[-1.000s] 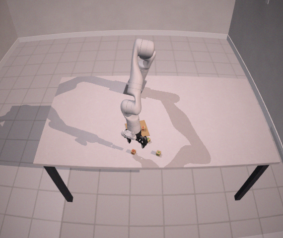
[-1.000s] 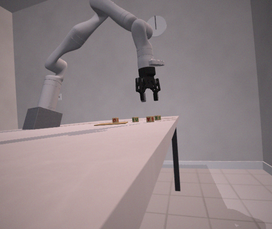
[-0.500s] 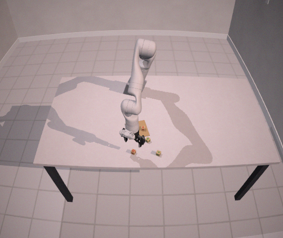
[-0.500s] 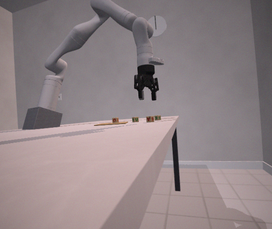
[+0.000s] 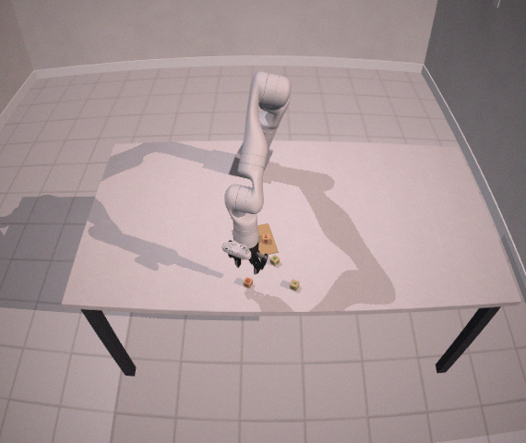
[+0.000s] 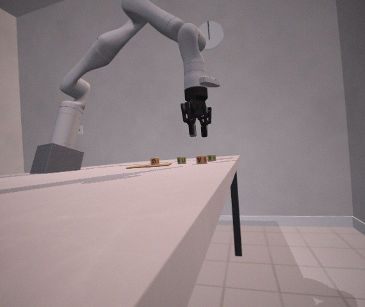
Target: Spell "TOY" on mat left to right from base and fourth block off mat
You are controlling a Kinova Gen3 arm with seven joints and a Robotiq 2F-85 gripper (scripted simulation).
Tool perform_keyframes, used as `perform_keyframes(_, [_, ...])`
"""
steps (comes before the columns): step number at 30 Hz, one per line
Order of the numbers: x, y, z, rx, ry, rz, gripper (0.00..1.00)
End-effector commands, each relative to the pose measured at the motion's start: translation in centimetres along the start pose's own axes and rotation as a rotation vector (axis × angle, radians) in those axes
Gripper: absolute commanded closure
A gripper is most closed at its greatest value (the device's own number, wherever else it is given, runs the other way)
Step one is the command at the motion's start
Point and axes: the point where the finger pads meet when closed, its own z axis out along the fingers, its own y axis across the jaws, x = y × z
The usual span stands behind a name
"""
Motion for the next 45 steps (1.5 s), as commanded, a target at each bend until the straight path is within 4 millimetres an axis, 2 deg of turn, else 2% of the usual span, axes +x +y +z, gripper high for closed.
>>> perform_keyframes(1, [0.07,-0.01,-0.12,0.0,0.002,0.0,0.38])
perform_keyframes(30, [0.08,-0.01,-0.08,0.0,0.002,0.0,0.38])
perform_keyframes(45, [0.11,-0.03,0.78,-0.002,0.002,-0.003,0.38])
